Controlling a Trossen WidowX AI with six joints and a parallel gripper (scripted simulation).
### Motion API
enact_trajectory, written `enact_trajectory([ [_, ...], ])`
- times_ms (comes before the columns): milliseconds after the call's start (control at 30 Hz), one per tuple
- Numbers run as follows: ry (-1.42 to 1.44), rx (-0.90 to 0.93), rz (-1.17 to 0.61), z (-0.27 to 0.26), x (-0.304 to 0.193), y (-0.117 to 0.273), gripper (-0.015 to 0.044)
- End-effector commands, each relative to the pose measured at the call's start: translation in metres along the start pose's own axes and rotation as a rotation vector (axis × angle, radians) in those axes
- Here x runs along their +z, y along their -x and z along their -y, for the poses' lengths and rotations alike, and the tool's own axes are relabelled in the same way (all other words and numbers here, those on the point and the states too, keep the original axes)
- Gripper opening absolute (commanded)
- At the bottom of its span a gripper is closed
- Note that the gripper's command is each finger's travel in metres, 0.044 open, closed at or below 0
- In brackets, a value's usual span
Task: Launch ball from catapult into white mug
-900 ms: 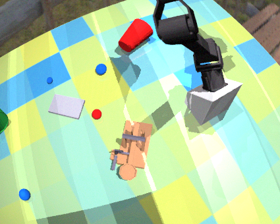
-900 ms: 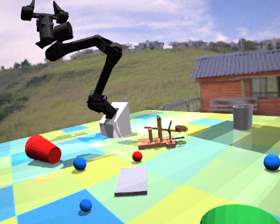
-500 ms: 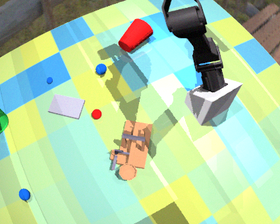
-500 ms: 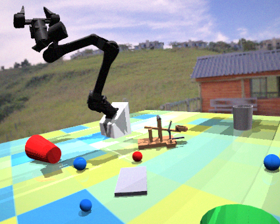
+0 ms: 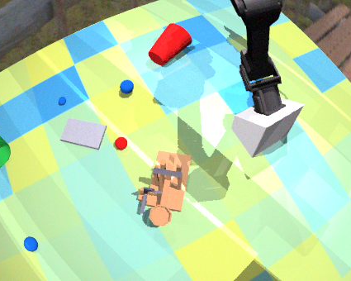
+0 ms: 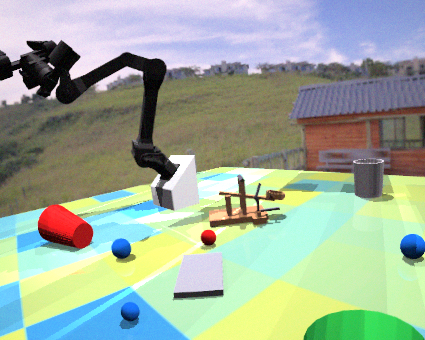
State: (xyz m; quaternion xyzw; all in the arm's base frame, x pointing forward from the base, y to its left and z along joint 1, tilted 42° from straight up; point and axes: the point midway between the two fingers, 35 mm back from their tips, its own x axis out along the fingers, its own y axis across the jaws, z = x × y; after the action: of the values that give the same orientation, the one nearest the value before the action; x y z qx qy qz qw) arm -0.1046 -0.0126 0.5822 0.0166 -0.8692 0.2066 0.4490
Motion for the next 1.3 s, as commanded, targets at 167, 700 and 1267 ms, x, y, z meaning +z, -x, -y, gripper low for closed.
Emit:
enact_trajectory([
  [167, -0.009, -0.247, 0.170, 0.071, 0.044, 0.017, 0.0440],
  [700, -0.039, -0.686, 0.375, 0.181, 0.077, 0.095, 0.0440],
  [1267, -0.040, -1.162, 0.461, 0.255, 0.055, 0.215, 0.0440],
])
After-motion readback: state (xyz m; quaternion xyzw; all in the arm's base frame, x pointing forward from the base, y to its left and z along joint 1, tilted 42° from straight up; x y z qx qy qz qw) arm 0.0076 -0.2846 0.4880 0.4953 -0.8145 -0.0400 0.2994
